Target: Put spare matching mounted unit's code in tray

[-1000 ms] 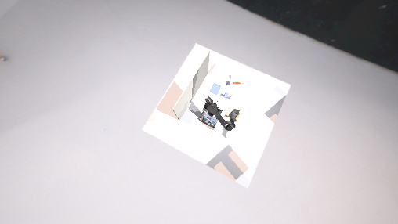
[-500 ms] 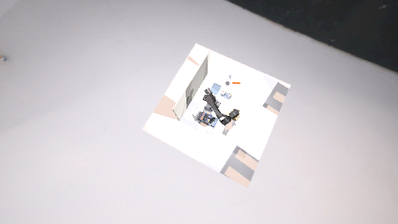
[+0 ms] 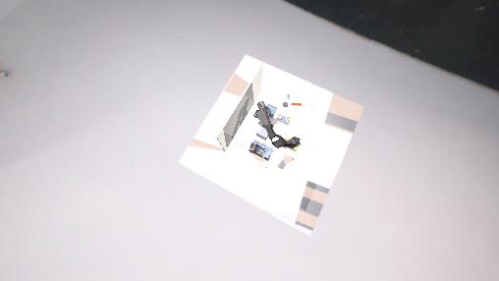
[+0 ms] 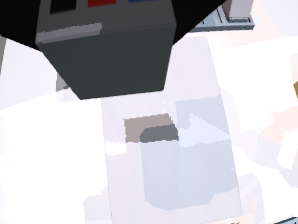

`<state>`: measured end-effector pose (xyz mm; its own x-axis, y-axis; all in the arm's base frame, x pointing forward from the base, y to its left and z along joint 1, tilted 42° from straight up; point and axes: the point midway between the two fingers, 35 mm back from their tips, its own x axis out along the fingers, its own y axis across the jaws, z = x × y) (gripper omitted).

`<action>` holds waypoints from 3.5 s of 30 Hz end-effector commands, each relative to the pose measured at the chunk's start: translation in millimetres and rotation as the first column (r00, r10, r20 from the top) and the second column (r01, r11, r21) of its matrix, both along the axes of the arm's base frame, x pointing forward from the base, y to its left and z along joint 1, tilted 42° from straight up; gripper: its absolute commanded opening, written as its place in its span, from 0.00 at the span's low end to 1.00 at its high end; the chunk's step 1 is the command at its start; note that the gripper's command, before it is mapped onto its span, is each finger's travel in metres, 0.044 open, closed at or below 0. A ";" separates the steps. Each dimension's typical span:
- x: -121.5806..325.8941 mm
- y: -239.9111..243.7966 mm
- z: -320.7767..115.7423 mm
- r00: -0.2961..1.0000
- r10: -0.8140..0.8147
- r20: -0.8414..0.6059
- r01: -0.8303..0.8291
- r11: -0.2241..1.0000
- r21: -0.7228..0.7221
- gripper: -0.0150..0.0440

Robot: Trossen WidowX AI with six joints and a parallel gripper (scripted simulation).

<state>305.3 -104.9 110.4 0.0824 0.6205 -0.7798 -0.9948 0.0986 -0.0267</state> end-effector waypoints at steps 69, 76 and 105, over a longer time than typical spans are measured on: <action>22.1 -109.9 -172.0 0.999 0.052 0.017 -0.052 0.998 0.030 0.25; 23.4 -106.1 -177.0 0.999 0.052 0.017 -0.052 0.998 0.030 0.25; 27.4 -90.0 -196.8 0.999 0.051 0.017 -0.052 0.998 0.029 0.25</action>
